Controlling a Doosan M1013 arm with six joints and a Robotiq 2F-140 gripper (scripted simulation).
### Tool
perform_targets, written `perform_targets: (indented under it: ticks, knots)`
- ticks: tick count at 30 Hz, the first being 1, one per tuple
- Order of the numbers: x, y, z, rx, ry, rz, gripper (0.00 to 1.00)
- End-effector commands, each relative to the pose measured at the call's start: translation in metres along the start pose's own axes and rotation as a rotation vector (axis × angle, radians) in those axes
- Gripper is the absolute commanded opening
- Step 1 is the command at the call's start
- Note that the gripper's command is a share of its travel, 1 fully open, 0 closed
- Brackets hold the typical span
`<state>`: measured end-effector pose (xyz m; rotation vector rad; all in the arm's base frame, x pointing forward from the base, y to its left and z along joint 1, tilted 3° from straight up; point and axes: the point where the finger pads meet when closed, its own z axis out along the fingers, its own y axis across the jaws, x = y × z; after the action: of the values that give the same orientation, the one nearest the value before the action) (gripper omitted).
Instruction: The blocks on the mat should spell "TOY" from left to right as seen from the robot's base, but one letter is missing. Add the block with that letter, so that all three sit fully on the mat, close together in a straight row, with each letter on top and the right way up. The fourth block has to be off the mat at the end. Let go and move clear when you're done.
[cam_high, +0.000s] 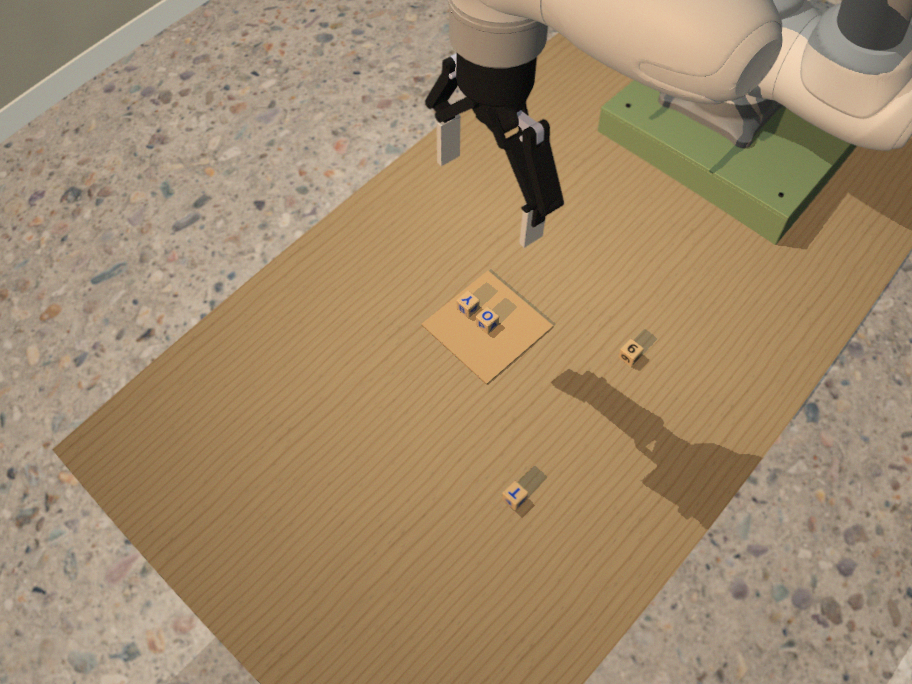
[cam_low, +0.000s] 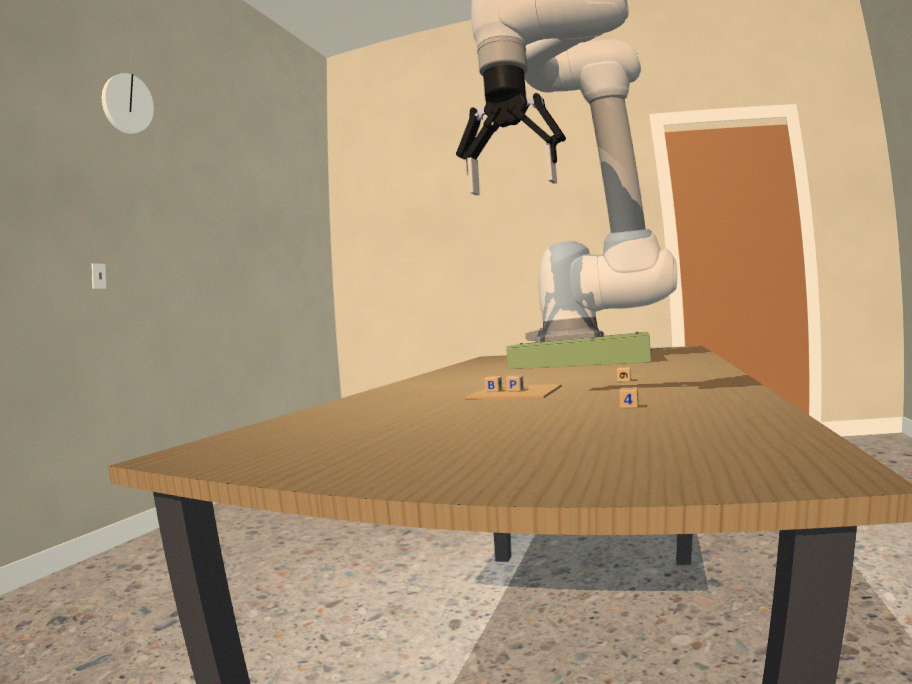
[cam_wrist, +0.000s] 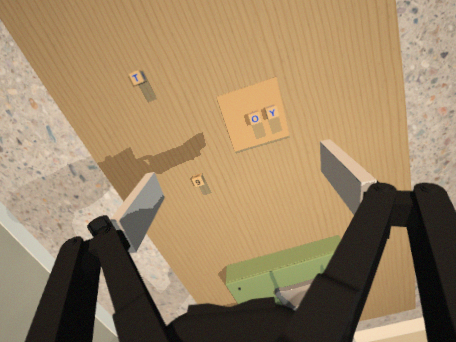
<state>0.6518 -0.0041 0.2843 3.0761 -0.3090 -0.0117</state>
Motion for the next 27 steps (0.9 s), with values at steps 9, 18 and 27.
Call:
perform_targets:
  ticks: [9,18,27]
  knots:
    - [0.0,0.014,0.084,-0.115,0.012,0.399,1.0]
    - [-0.005,0.019,0.137,-0.179,0.053,0.66,1.0]
    - [-0.013,0.024,0.187,-0.227,0.113,0.908,1.0]
